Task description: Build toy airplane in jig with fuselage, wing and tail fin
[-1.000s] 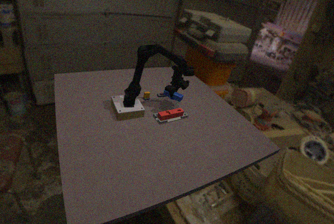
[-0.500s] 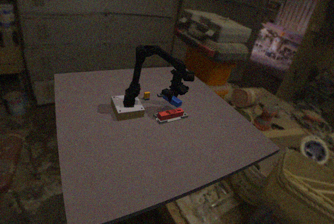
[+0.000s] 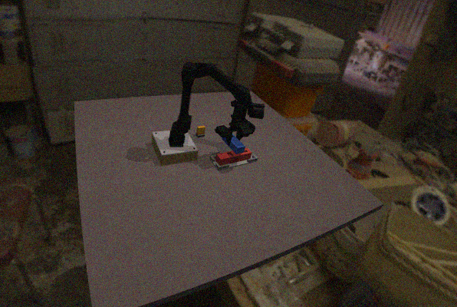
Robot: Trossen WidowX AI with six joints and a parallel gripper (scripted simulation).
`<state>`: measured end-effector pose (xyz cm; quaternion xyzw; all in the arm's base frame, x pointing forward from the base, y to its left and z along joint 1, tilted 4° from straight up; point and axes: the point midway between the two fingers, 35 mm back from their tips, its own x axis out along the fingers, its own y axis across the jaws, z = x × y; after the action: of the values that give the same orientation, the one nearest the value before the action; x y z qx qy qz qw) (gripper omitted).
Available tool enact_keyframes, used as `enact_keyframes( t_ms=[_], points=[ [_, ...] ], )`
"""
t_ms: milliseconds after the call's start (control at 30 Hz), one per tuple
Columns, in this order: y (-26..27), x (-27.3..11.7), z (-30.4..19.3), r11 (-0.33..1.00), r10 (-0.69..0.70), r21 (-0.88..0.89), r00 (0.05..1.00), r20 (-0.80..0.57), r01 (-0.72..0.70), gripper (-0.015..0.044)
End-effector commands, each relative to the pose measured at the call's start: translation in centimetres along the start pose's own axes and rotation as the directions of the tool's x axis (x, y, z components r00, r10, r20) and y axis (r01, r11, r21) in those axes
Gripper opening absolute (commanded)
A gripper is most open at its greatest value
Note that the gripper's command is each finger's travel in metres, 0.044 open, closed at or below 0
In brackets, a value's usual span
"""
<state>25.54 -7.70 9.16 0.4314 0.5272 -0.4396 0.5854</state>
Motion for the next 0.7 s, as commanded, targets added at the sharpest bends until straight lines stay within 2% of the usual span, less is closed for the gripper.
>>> enact_keyframes(
  t_ms=[0, 200, 233, 667],
  points=[
    [-0.37, 0.11, 0.21, 0.999, 0.006, 0.035, 1.000, -0.003, -0.006, 0.0026],
    [-0.36, 0.11, 0.21, 0.999, 0.006, 0.035, 1.000, -0.003, -0.006, 0.0184],
    [-0.36, 0.11, 0.21, 0.999, 0.006, 0.035, 1.000, -0.003, -0.006, 0.0196],
    [-0.31, 0.11, 0.18, 0.999, 0.006, 0.035, 1.000, -0.003, -0.006, 0.0196]
  ],
)
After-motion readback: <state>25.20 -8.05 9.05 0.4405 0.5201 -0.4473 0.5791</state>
